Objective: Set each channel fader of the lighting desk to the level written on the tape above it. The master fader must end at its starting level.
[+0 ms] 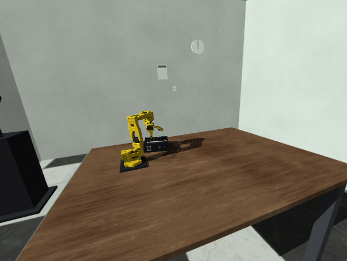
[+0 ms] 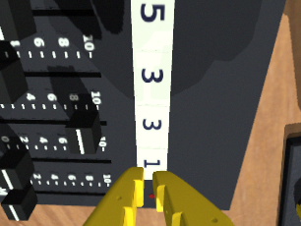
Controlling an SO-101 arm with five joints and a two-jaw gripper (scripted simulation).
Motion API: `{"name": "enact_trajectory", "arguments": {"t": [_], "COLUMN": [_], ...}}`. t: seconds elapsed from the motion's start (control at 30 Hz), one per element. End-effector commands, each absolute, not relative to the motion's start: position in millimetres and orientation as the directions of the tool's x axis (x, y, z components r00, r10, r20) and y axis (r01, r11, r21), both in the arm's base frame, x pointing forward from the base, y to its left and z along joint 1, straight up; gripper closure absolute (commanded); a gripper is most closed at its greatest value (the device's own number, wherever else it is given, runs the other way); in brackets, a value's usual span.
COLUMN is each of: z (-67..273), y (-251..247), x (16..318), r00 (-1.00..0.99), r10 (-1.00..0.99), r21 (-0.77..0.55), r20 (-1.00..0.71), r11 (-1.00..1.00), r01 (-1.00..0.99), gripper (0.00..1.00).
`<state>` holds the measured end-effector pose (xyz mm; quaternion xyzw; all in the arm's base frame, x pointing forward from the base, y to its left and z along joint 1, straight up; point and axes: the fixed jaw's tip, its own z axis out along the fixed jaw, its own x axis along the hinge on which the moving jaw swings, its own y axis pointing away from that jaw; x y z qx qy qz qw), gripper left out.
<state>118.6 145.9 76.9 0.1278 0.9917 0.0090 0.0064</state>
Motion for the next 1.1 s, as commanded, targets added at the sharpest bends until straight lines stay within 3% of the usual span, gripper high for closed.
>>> {"name": "enact_trajectory", "arguments": {"t": [0.0,1.07], "z": [70.0,60.7], "y": [146.5,147.9], "x": [116.4,117.8], "r00": [-0.968,-0.968], "r10": [0.25,0.25], "r21": [0.001,0.0], "r20": [0.0,0.0], "r11": [0.968,0.968], "r01": [0.25,0.25], "gripper": [1.0,1.0]}}
